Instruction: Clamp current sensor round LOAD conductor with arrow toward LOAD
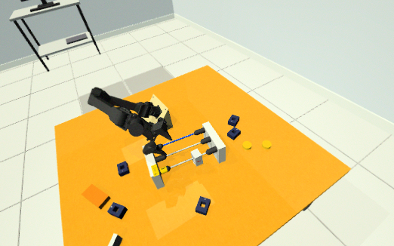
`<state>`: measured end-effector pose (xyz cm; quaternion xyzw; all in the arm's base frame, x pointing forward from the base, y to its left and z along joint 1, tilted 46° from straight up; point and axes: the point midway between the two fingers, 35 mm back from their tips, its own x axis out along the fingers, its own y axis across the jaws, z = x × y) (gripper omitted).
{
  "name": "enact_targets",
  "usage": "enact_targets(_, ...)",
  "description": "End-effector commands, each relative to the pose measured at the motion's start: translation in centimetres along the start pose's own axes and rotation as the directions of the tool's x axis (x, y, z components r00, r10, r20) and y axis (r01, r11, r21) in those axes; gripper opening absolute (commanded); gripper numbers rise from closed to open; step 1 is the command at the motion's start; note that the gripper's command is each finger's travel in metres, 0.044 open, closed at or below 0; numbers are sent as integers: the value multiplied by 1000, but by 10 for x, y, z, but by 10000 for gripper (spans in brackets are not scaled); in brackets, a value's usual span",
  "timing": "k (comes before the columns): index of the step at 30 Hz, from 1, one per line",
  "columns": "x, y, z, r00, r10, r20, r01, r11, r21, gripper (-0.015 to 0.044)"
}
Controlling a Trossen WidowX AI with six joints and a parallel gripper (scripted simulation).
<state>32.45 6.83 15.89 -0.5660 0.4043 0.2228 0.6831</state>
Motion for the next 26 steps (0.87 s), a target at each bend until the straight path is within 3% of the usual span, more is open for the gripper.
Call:
enact_targets(1,-18,2,-16,987,-75,144,64,995,83,440)
enact_targets(21,-18,-2,-15,990,-74,118,64,994,83,440)
enact_targets(25,-2,-1,-1,1000,-5,1,5,1000,4,440)
enact_targets(26,-12,-1,-13,996,-45,71,42,998,53,440)
